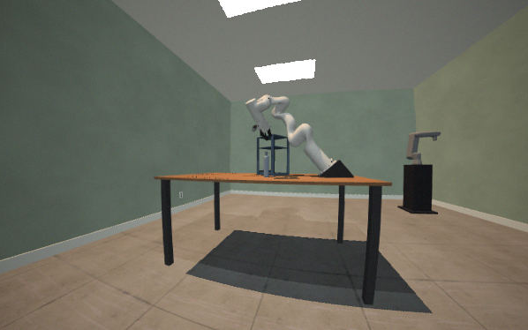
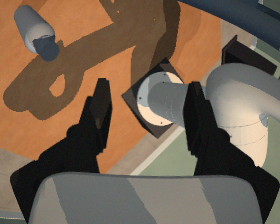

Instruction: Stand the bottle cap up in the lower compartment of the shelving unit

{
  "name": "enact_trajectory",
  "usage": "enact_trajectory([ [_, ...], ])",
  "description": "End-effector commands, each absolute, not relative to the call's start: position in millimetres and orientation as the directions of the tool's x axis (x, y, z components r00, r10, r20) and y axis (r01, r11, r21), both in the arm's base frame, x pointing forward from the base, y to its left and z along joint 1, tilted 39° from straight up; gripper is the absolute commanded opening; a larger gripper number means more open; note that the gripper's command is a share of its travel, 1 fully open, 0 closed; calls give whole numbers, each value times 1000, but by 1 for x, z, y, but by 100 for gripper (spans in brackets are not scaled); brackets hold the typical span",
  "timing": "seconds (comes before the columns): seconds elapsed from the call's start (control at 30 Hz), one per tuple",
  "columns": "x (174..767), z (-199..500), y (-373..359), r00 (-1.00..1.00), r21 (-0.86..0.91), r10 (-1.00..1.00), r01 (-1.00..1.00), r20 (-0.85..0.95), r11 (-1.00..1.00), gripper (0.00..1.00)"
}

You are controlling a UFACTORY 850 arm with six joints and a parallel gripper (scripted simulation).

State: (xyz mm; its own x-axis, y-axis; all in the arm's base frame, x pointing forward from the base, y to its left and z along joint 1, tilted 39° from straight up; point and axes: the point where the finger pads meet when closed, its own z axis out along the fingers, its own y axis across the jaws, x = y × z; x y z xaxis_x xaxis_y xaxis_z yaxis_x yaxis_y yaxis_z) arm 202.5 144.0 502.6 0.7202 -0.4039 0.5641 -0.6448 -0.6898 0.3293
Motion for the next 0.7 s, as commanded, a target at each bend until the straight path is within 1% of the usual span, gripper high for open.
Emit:
enact_trajectory([
  [0.0, 202, 503, 144, 612, 295, -505, -766, 609, -571, 61],
  [0.2, 201, 502, 144, 421, 232, -600, -900, 680, -368, 61],
  [0.27, 201, 502, 144, 421, 232, -600, -900, 680, -368, 61],
  [0.47, 201, 502, 145, 213, 148, -630, -977, 747, -155, 61],
  [0.67, 202, 502, 148, 11, 46, -598, -998, 802, 43, 61],
])
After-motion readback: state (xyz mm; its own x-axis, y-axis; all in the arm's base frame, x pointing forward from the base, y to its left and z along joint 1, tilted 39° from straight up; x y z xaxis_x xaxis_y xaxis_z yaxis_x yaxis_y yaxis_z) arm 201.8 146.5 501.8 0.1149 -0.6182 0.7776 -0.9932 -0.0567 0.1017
